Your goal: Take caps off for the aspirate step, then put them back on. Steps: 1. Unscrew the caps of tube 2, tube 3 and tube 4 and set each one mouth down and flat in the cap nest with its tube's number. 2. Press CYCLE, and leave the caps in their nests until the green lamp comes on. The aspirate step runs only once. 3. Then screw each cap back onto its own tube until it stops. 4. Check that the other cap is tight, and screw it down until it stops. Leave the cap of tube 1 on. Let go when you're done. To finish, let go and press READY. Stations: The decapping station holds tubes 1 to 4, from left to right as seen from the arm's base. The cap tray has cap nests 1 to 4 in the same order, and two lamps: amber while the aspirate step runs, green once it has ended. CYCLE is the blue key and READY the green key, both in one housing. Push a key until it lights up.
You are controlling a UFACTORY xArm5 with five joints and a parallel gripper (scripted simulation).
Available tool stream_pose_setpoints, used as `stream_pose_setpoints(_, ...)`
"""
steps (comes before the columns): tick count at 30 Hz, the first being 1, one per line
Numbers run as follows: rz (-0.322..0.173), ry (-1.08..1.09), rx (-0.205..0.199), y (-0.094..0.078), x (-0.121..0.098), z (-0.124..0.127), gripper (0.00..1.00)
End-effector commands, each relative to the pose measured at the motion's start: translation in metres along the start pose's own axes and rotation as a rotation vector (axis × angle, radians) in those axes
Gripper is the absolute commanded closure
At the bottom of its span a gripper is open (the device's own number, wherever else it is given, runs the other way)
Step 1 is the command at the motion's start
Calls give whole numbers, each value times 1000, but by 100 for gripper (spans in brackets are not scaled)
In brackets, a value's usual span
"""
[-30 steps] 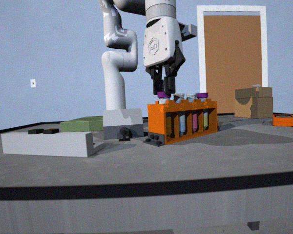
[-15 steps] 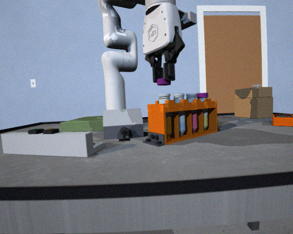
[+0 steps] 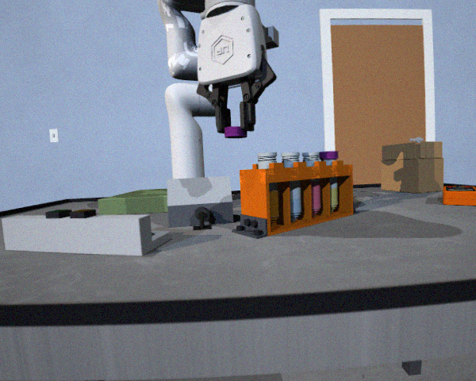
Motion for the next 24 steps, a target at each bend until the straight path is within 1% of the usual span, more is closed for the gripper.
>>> stream_pose_setpoints(1,-7,279,-7,2,-16,-24,100)
stream_pose_setpoints(2,-7,311,-8,2,-20,-31,100)
stream_pose_setpoints(8,-7,311,-7,2,-38,-59,100)
stream_pose_setpoints(10,-7,311,-7,2,-38,-59,100)
stream_pose_setpoints(14,-7,311,-7,1,-55,-86,100)
stream_pose_setpoints(24,-8,311,-7,1,-87,-139,100)
Point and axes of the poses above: the point where the finger pads meet when closed, its own y axis back along the fingers, its own z axis across the jaws, x = y × z, the point moved 6 cm from there along y, back along the fingers, and after that the axes turned 1 degree about y, right-handed, at the moved point
